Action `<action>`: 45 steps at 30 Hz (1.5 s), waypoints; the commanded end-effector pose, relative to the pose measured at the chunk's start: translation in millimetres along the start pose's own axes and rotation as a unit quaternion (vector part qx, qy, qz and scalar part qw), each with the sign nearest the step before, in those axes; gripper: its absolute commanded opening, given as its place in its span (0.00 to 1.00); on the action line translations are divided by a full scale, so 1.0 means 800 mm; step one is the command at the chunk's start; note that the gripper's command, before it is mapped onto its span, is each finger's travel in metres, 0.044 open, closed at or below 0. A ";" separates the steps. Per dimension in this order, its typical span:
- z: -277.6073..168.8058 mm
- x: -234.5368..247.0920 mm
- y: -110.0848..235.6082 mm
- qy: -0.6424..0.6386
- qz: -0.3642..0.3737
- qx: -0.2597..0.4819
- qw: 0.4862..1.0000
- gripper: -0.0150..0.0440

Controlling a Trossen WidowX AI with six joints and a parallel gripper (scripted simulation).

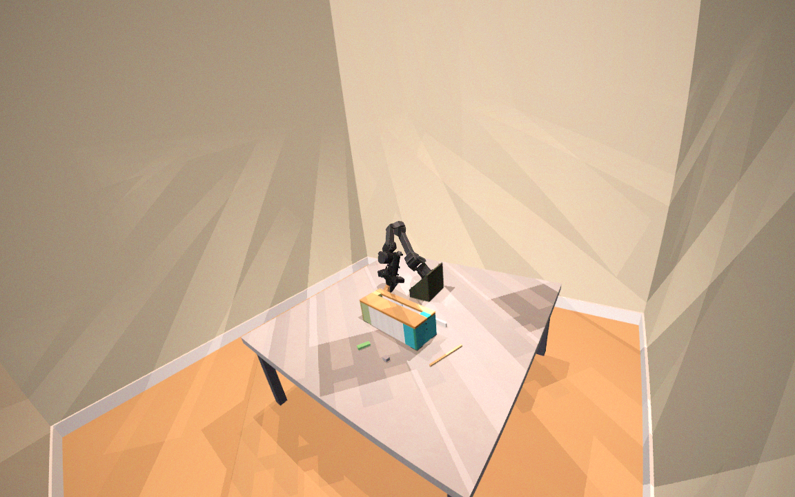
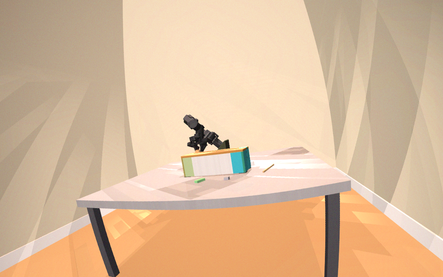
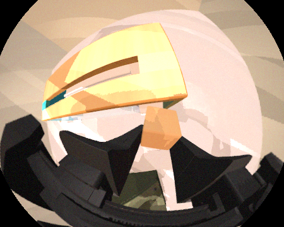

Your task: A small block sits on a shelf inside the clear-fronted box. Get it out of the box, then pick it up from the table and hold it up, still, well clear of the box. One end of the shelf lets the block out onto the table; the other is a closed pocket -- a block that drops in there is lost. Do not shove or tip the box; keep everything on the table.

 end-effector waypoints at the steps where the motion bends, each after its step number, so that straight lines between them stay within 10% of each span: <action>1: 0.004 -0.001 0.004 0.066 -0.004 -0.004 0.998 0.25; 22: 0.015 -0.004 0.019 0.457 -0.028 -0.001 0.889 0.25; 45: 0.028 -0.007 0.038 0.795 -0.053 0.020 0.604 0.25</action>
Point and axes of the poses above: the point midway between the two fingers, 35 mm back from their tips, its own y axis back along the fingers, its own x axis across the jaws, z = x × y, the point moved 4 cm from there along y, back along the fingers, and after that the axes turned 8 degrees about y, right-handed, at the moved point
